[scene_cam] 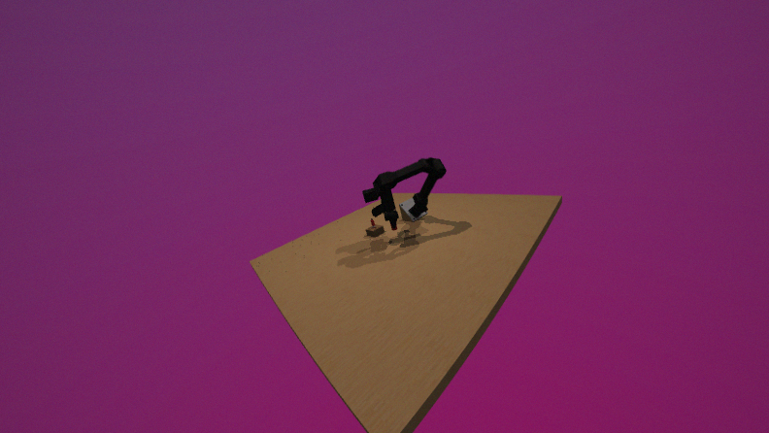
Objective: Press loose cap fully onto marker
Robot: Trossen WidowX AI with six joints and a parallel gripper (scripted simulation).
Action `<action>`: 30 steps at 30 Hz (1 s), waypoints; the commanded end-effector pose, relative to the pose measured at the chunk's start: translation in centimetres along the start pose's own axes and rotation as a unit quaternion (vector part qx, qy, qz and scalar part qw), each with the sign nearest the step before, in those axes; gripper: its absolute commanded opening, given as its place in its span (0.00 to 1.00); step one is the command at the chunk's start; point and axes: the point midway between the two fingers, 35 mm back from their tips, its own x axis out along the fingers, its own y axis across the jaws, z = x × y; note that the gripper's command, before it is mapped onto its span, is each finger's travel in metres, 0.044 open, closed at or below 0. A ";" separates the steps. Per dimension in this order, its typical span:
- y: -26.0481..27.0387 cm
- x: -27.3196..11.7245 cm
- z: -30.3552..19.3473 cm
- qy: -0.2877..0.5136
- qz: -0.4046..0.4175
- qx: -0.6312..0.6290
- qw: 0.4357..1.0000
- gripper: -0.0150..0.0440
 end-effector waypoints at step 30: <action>-6.4 -4.0 6.9 -0.013 -0.004 0.016 1.000 0.25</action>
